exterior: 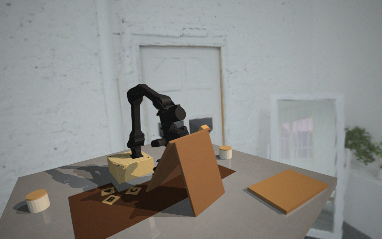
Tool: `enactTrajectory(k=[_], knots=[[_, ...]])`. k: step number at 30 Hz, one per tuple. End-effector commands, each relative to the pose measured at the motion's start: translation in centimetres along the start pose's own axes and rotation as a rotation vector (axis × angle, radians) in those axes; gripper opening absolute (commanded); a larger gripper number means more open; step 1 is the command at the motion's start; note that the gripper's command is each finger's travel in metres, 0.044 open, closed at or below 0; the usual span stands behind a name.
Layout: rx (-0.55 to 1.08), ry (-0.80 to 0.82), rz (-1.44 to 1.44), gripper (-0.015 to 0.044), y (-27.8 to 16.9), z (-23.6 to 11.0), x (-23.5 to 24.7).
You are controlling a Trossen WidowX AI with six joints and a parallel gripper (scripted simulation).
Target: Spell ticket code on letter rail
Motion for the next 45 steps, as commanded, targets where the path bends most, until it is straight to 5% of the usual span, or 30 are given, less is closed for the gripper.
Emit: enactTrajectory(k=[1, 45], knots=[[0.002, 0.002, -0.001, 0.0000, -0.1, 0.0, 0.2], [0.002, 0.003, -0.001, 0.0000, -0.3, -0.1, 1.4]])
Point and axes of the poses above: the point midway between the two fingers, 35 mm back from their tips, its own z axis out along the fingers, its own x axis across the jaws, y = z × x, the point moved 10 cm from there along -z, back along the fingers, and after that the axes turned 7 degrees about z, right-handed, at the moved point
